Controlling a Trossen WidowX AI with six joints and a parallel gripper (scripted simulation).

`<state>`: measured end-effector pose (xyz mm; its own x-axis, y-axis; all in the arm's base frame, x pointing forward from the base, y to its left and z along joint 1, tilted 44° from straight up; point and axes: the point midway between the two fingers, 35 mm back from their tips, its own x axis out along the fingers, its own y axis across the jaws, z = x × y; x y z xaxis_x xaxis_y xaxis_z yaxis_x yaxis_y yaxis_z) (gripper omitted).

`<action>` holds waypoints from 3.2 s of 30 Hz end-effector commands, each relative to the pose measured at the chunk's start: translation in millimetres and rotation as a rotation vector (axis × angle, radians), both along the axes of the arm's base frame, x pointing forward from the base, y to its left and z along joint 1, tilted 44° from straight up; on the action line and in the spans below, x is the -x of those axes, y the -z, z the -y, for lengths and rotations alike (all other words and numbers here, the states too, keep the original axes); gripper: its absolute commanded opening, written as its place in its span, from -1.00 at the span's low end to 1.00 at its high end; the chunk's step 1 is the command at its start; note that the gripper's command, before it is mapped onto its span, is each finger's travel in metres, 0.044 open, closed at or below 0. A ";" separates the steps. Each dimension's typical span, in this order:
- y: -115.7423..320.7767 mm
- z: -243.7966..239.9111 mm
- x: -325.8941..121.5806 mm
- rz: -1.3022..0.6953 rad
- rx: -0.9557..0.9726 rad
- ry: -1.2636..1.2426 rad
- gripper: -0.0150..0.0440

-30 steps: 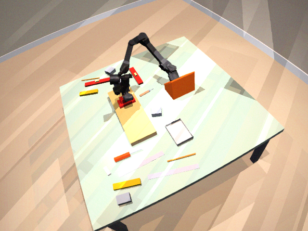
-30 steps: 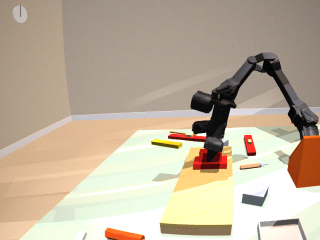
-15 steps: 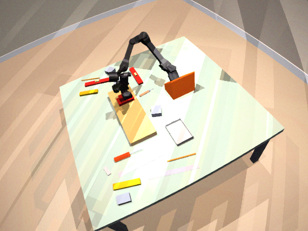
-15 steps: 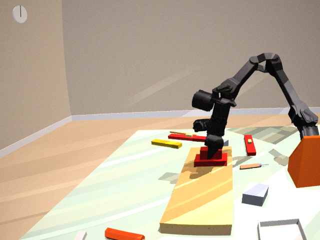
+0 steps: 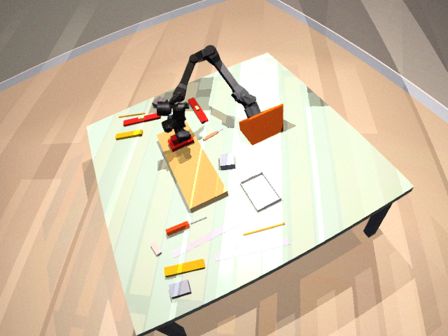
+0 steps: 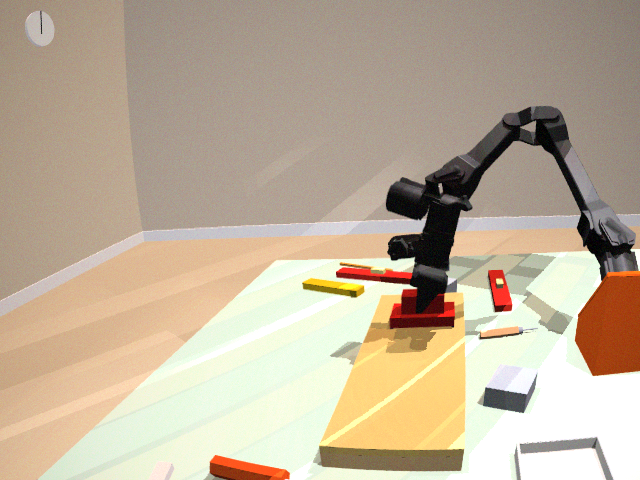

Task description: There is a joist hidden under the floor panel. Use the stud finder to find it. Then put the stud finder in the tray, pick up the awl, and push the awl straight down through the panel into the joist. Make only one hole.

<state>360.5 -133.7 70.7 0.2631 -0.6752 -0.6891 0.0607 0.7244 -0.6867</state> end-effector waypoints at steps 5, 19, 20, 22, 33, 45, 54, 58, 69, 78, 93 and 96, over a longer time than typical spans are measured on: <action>-12.4 13.4 1.1 0.005 0.011 0.011 -0.49; -27.7 28.8 2.6 0.005 0.012 0.011 -0.49; -28.7 29.9 2.7 0.005 0.012 0.011 -0.49; -30.9 32.1 2.9 0.005 0.013 0.011 -0.49; -42.9 44.3 4.1 0.005 0.014 0.011 -0.49; -53.8 55.1 5.1 0.006 0.015 0.011 -0.49; -50.5 51.4 4.6 0.004 0.007 0.003 -0.49; -52.7 49.3 4.0 0.004 0.006 0.003 -0.49; -98.1 7.8 -0.1 0.003 0.004 0.010 -0.49; -124.8 -15.0 3.7 0.005 0.009 0.011 -0.49; -49.0 -108.5 -33.4 -0.178 -0.067 -0.258 -0.49; -30.1 -132.5 -36.5 -0.224 -0.081 -0.321 -0.49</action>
